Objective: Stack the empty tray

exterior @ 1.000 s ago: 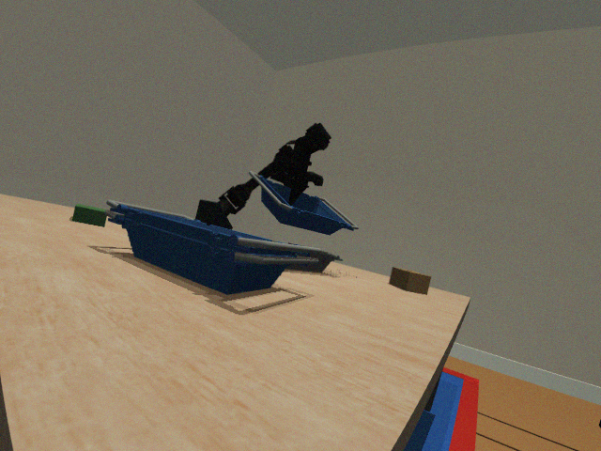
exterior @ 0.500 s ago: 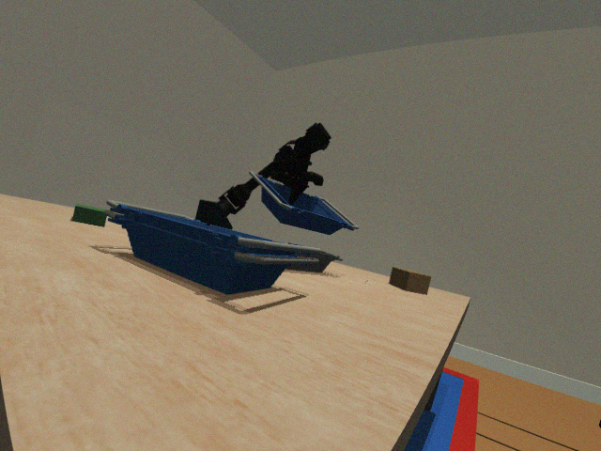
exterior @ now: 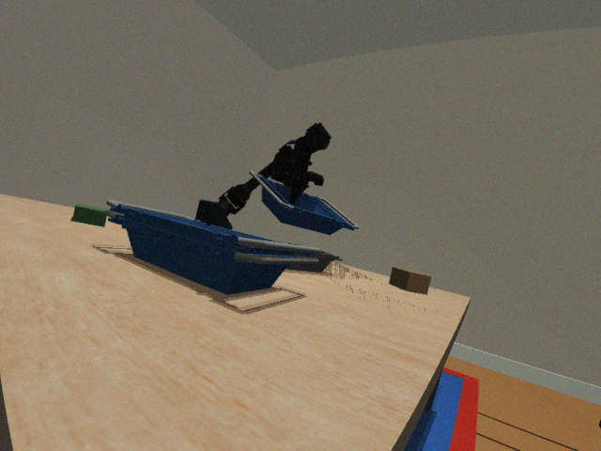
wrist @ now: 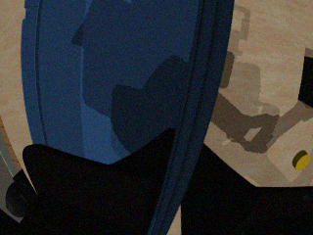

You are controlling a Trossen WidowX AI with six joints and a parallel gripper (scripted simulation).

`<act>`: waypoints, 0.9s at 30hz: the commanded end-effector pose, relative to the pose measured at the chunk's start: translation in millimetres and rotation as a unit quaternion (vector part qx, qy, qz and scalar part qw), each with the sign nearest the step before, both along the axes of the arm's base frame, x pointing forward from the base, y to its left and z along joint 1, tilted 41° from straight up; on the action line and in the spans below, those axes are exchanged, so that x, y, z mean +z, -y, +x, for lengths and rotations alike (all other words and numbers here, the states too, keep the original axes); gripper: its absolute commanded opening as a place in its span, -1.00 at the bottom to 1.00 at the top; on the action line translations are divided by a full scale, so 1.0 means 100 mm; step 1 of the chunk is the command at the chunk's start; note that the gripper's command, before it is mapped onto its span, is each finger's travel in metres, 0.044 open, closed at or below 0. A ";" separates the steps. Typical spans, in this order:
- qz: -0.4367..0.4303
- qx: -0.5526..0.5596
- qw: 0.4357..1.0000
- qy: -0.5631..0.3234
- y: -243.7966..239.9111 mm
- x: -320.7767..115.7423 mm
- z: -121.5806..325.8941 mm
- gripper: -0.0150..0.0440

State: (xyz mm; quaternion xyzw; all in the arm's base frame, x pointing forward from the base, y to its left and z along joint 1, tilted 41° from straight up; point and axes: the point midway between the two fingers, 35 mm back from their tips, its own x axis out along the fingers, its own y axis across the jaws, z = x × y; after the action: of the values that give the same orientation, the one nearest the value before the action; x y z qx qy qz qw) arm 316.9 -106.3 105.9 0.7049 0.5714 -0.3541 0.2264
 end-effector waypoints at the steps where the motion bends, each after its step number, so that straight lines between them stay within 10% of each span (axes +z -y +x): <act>1: -0.002 -0.006 1.000 0.004 0.01 -0.01 0.01 -0.49; 27: -0.002 -0.006 1.000 0.005 -0.26 -0.34 0.07 -0.49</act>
State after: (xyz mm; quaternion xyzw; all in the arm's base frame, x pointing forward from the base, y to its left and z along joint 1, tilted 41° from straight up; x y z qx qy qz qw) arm 322.1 -79.0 72.3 0.7022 0.5730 -0.3562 0.2272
